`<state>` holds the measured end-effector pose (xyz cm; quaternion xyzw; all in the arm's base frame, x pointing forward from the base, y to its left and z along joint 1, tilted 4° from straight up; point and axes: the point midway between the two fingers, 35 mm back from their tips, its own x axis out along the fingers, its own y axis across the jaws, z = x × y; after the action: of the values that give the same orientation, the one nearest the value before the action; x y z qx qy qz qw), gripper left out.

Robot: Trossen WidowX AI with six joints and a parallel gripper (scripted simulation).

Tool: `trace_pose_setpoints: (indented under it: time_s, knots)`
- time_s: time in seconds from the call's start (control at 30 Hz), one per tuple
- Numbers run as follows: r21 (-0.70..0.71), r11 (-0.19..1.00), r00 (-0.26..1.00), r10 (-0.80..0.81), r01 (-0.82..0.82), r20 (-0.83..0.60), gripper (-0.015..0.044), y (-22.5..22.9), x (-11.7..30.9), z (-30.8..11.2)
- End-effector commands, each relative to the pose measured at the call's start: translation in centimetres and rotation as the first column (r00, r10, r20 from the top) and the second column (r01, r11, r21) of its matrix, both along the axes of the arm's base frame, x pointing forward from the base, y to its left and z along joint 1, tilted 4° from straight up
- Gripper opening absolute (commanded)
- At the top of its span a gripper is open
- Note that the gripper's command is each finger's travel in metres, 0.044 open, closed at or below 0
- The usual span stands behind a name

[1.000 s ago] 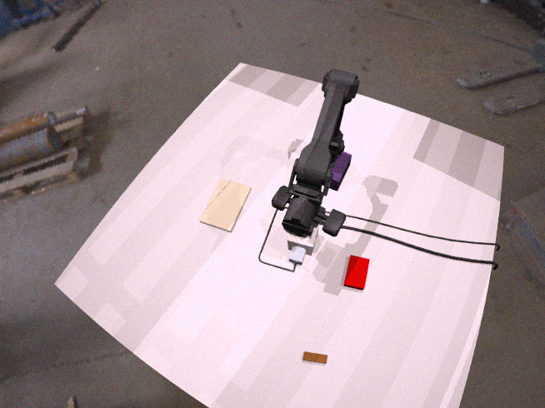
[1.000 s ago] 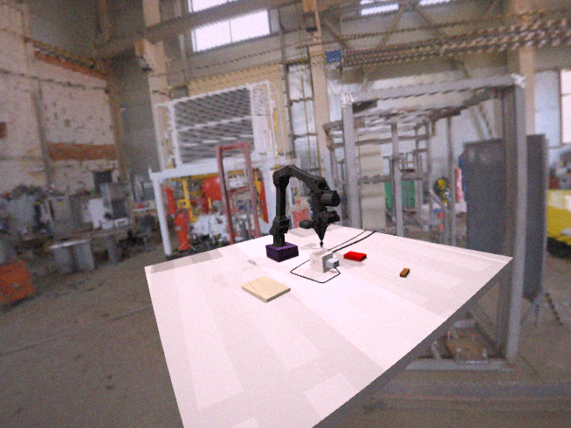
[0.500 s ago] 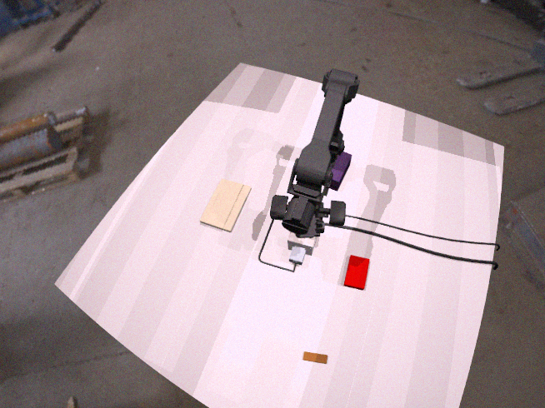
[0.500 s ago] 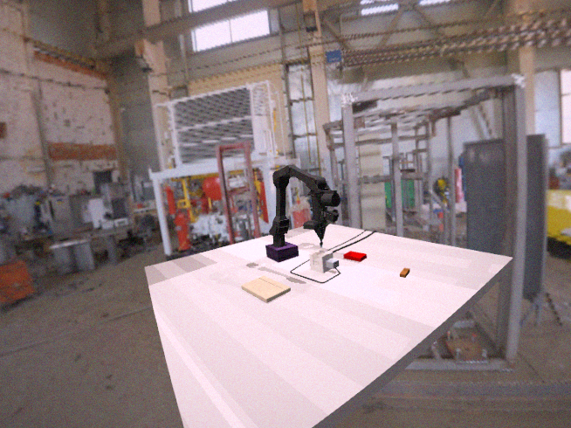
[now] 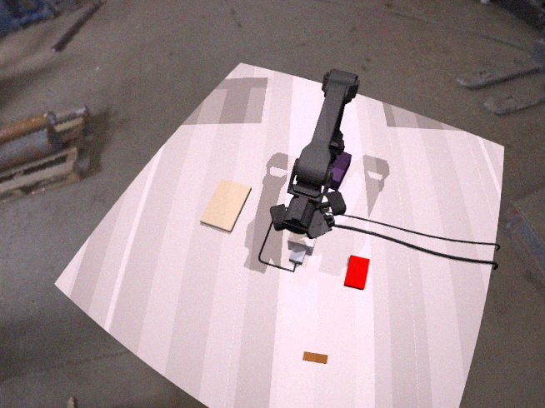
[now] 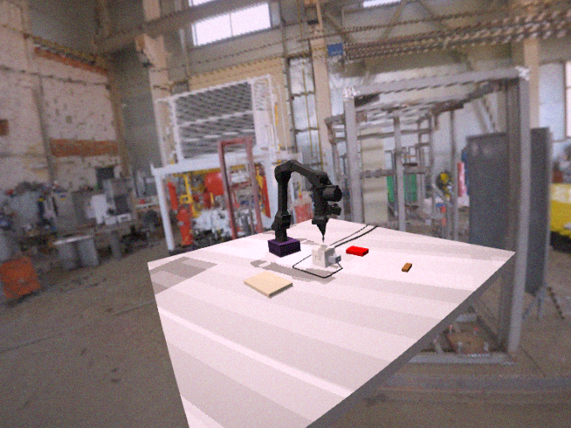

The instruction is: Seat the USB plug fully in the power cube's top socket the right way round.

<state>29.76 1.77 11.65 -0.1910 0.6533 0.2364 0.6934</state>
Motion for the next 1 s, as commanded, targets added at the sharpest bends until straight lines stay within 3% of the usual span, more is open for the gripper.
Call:
trace_pose_setpoints:
  time_s: [0.0,0.47,0.97]
  knots:
    - [-0.004,0.994,0.994,0.11,-0.11,0.008,0.0,0.0,-0.01,-0.03]
    - [-0.024,0.889,0.889,0.458,-0.457,0.032,0.0,0.0,-0.01,-0.03]
    - [-0.054,0.647,0.646,0.762,-0.76,0.047,0.0,0.0,-0.01,-0.04]
